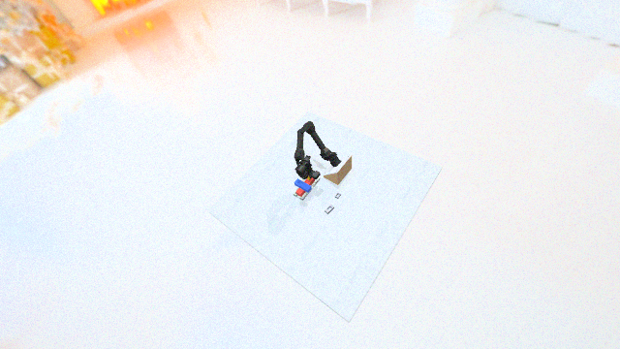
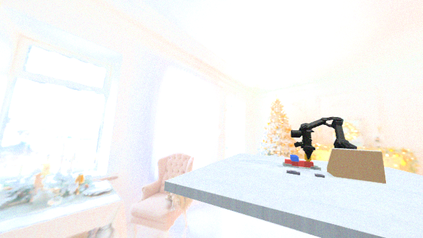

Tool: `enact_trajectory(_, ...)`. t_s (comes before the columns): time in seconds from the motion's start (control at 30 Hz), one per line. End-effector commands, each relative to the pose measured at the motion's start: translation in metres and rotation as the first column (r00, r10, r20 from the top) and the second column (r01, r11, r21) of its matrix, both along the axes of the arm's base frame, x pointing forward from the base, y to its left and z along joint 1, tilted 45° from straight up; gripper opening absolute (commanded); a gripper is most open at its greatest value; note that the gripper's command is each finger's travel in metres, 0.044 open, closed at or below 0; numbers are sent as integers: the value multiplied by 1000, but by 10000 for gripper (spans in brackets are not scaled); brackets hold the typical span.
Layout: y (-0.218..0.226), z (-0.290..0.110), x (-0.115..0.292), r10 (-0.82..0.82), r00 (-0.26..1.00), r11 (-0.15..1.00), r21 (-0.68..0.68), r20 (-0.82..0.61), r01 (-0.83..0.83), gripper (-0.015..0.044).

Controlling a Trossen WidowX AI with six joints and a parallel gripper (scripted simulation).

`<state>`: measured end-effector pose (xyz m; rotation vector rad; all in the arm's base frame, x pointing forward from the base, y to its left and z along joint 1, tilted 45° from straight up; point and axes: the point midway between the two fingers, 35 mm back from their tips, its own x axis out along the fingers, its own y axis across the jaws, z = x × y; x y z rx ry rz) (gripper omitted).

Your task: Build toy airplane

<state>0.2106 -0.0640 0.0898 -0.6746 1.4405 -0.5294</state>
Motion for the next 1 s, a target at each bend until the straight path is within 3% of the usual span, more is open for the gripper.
enact_trajectory(0.0,0,0,0,-1,1000,1000,0,1,1,0)
enact_trajectory(0.03,0,0,0,-1,1000,1000,0,1,1,0)
enact_trajectory(0.37,0,0,0,-1,1000,1000,0,1,1,260)
enact_trajectory(0.57,2,2,0,0,1000,1000,1,0,0,260)
enact_trajectory(0.8,59,57,-4,2,1000,1000,1,-7,-2,260)
enact_trajectory(0.97,65,62,-4,1,1000,1000,-3,-7,-1,260)
